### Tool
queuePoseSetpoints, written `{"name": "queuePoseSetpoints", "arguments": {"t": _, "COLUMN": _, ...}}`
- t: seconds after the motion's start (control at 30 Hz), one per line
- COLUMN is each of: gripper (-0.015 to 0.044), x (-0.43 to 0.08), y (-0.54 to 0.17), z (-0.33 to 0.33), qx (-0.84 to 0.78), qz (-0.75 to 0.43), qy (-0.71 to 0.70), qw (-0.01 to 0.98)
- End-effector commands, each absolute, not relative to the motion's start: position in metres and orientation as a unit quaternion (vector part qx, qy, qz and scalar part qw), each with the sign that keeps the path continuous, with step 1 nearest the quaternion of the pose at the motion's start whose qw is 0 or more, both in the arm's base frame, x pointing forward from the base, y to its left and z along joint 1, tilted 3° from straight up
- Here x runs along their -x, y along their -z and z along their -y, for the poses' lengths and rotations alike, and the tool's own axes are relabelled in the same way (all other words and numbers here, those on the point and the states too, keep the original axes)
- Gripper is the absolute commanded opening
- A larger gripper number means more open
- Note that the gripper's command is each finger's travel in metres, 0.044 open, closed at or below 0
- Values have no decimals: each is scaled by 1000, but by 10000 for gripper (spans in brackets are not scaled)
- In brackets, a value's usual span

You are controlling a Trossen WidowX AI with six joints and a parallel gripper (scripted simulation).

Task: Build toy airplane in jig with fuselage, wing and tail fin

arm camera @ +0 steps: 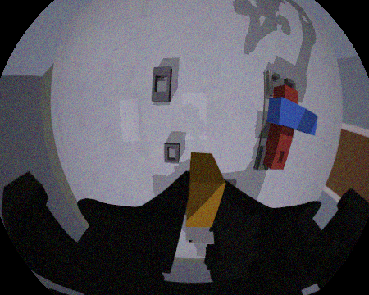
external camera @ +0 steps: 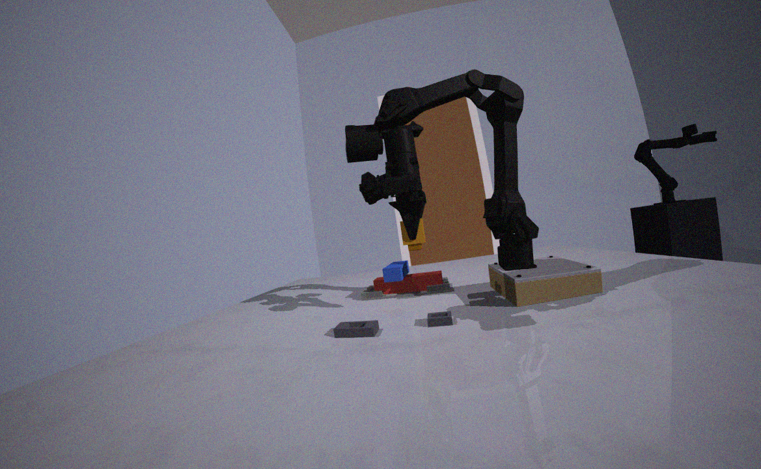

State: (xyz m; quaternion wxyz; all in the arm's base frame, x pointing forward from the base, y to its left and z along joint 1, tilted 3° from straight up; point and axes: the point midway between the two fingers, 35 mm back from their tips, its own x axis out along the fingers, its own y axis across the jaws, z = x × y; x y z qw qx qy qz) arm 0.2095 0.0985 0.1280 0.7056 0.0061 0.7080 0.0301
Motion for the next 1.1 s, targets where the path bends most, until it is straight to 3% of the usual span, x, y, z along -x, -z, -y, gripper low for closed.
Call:
{"name": "queuePoseSetpoints", "arguments": {"t": 0.0, "gripper": 0, "x": -212, "y": -123, "z": -87, "qx": -2, "qz": -710, "qy": -28, "qw": 704}}
{"name": "queuePoseSetpoints", "arguments": {"t": 1.07, "gripper": 0, "x": -227, "y": -97, "z": 14, "qx": -3, "qz": -710, "qy": -18, "qw": 704}}
